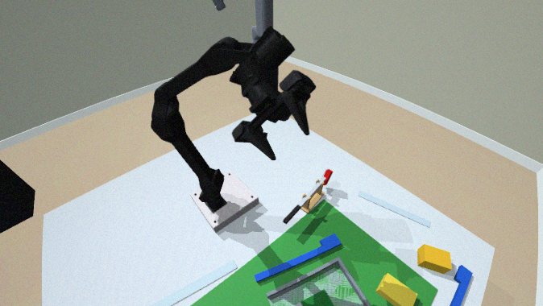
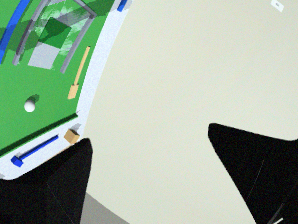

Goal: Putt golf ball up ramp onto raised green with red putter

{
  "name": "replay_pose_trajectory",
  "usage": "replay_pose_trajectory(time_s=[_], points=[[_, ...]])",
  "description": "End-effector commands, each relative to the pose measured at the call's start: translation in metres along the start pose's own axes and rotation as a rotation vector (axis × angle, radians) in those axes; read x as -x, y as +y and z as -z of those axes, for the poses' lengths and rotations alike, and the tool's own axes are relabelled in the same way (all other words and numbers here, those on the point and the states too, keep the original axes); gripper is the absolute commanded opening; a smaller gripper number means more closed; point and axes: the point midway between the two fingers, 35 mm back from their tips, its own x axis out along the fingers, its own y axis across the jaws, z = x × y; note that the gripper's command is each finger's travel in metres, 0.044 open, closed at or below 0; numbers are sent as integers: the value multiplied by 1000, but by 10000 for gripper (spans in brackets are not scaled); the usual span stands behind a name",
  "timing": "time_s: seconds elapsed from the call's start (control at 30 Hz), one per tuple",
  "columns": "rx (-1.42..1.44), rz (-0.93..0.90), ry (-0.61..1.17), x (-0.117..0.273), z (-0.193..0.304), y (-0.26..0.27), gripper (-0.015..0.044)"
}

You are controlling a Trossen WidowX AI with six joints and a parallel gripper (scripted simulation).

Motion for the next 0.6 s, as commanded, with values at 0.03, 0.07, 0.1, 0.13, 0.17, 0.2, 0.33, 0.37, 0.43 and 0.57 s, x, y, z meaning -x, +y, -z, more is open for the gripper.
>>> replay_pose_trajectory(time_s=[0.03, 0.07, 0.1, 0.13, 0.17, 0.2, 0.33, 0.37, 0.43, 0.57], points=[[1, -19, -27, -7, -9, 3, 440], [2, -45, -61, -15, -21, 7, 440], [2, -77, -101, -24, -34, 13, 440], [0, -111, -142, -33, -48, 19, 440], [-4, -147, -182, -42, -61, 26, 440], [-9, -185, -222, -50, -73, 34, 440], [-49, -352, -378, -79, -121, 71, 440], [-64, -400, -418, -85, -133, 82, 440], [-101, -501, -496, -95, -155, 104, 440], [-199, -717, -640, -107, -193, 151, 440]])
